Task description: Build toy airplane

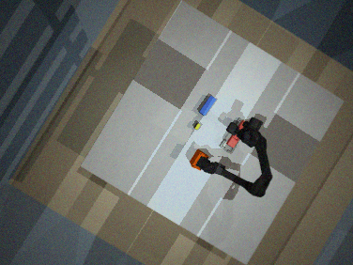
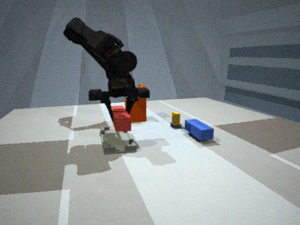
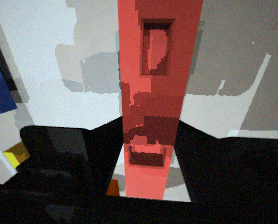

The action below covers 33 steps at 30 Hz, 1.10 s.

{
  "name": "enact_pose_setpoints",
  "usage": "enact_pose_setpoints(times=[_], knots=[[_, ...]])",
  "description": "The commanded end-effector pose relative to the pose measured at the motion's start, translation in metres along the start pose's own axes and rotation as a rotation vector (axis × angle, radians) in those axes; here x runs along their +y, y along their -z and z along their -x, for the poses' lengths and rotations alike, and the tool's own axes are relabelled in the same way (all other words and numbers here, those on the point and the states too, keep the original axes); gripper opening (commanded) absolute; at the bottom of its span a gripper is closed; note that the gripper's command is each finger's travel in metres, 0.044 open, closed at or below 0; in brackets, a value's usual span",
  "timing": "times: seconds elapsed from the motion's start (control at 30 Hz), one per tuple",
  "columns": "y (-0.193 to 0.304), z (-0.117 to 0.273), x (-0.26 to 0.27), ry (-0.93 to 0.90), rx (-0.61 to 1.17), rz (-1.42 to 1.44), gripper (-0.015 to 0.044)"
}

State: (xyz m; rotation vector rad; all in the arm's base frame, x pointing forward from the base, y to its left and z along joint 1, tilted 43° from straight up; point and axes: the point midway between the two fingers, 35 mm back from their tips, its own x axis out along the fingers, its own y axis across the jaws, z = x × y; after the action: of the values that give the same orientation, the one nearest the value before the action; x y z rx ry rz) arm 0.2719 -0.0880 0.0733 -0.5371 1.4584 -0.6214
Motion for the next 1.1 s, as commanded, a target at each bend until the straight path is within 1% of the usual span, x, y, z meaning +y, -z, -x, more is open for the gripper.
enact_pose_setpoints(times=[0.0, 0.83, 1.07], knots=[[0.0, 0.001, -0.001, 0.003, -0.005, 0.001, 0.0197], [-0.001, -0.038, -0.003, 0.005, -0.005, 0.001, 0.0197], [-0.001, -0.039, -0.003, 0.005, -0.005, 0.001, 0.0197]])
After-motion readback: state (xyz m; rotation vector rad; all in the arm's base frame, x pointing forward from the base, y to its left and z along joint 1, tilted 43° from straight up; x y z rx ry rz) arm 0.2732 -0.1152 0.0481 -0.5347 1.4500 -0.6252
